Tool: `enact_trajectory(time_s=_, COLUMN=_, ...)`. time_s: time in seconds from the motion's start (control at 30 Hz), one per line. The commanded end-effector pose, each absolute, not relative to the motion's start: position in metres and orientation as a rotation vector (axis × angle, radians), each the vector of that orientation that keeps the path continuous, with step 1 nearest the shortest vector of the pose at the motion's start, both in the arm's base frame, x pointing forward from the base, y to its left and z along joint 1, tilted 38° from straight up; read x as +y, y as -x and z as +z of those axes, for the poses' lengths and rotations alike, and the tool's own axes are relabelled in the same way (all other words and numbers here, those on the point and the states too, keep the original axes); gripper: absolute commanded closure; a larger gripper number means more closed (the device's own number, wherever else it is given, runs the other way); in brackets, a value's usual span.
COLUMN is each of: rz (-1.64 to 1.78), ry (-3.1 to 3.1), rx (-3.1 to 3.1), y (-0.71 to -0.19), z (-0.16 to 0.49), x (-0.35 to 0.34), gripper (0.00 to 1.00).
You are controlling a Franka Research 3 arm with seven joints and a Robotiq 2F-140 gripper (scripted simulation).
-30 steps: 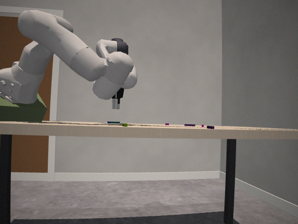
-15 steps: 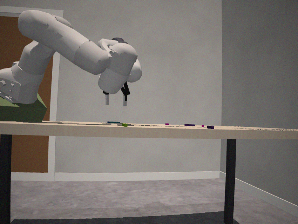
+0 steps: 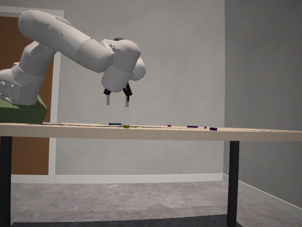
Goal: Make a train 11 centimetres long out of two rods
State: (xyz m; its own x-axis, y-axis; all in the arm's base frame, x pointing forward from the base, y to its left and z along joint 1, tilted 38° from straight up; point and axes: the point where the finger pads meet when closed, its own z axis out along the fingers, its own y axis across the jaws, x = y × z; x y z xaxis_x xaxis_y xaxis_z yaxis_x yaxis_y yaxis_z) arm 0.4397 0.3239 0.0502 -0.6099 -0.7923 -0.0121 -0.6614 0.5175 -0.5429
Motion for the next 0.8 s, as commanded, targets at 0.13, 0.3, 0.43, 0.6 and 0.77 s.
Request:
enact_trajectory(time_s=0.13, rz=-0.916, ry=1.173, rx=2.541, y=-0.437, z=0.052, x=0.329, gripper=0.0)
enact_trajectory(time_s=0.3, rz=-0.916, ry=1.173, rx=2.541, y=-0.431, z=0.064, x=0.335, gripper=0.0)
enact_trajectory(time_s=0.43, rz=-0.916, ry=1.173, rx=2.541, y=-0.425, z=0.074, x=0.341, gripper=0.0)
enact_trajectory(time_s=0.6, rz=-0.916, ry=1.173, rx=2.541, y=-0.425, z=0.074, x=0.341, gripper=0.0)
enact_trajectory(time_s=0.77, rz=-0.916, ry=1.173, rx=2.541, y=-0.425, z=0.074, x=0.341, gripper=0.0)
